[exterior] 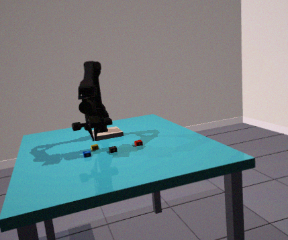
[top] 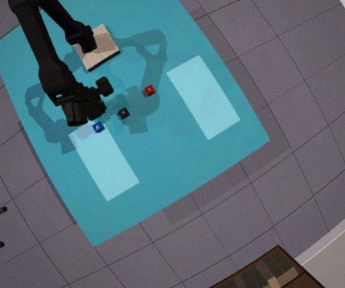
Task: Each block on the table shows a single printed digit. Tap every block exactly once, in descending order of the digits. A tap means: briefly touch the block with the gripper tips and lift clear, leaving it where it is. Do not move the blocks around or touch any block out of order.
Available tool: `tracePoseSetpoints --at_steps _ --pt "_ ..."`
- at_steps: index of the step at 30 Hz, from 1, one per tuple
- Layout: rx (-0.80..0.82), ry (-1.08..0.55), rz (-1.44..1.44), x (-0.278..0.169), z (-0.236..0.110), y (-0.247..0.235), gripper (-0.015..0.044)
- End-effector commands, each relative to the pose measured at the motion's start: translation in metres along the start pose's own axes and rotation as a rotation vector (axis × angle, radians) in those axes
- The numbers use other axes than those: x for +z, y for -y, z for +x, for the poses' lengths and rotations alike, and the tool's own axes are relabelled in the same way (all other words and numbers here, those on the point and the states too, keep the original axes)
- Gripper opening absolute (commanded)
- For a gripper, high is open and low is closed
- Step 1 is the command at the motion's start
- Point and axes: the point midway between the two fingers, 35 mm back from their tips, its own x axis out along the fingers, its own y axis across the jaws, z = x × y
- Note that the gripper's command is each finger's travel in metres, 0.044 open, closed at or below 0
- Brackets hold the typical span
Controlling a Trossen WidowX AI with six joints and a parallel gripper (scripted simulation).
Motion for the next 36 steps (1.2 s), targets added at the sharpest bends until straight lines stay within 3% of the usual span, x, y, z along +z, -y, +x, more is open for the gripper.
tracePoseSetpoints --at_steps 1,23,26,32,36 --pt "-0.002 0.011 -0.005 0.001 0.003 0.000 0.0020" --pt "-0.002 0.010 -0.005 0.001 0.031 0.000 0.0020" --pt "-0.003 0.011 -0.004 0.001 0.004 0.000 0.0020" --pt "-0.002 0.011 -0.005 0.002 -0.008 0.001 0.0020" --pt "-0.003 0.011 -0.005 0.002 -0.061 0.001 0.0020"
